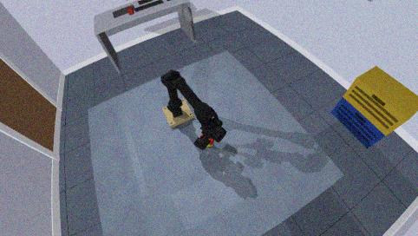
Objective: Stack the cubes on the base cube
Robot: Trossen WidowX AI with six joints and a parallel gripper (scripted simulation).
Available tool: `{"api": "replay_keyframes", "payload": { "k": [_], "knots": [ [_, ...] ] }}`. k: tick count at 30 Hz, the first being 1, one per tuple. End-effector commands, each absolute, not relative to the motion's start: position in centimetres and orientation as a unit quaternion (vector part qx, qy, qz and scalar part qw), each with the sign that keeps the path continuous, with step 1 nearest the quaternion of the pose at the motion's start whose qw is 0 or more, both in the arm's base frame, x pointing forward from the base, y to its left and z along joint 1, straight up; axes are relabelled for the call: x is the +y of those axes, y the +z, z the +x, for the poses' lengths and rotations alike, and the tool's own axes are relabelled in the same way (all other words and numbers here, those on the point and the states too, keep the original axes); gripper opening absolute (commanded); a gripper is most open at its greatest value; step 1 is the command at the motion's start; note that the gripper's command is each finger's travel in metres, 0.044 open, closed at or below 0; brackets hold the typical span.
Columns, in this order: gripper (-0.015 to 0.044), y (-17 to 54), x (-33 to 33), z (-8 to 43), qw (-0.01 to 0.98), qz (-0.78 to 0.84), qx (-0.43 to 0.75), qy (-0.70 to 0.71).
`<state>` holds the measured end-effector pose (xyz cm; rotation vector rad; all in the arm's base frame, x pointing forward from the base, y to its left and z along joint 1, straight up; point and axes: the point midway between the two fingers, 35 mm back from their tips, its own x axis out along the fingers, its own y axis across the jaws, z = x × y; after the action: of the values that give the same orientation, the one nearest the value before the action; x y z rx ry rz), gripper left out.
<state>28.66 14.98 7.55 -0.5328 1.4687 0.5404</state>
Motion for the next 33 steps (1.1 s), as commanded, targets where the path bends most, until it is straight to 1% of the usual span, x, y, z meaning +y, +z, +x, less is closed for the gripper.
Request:
{"api": "replay_keyframes", "payload": {
  "k": [1,33],
  "knots": [
    [0.0205,7.7,15.0,28.7,0.678,-0.236,0.654,0.24],
    [0.0205,12.3,14.9,28.5,0.677,-0.237,0.653,0.24]
  ]
}}
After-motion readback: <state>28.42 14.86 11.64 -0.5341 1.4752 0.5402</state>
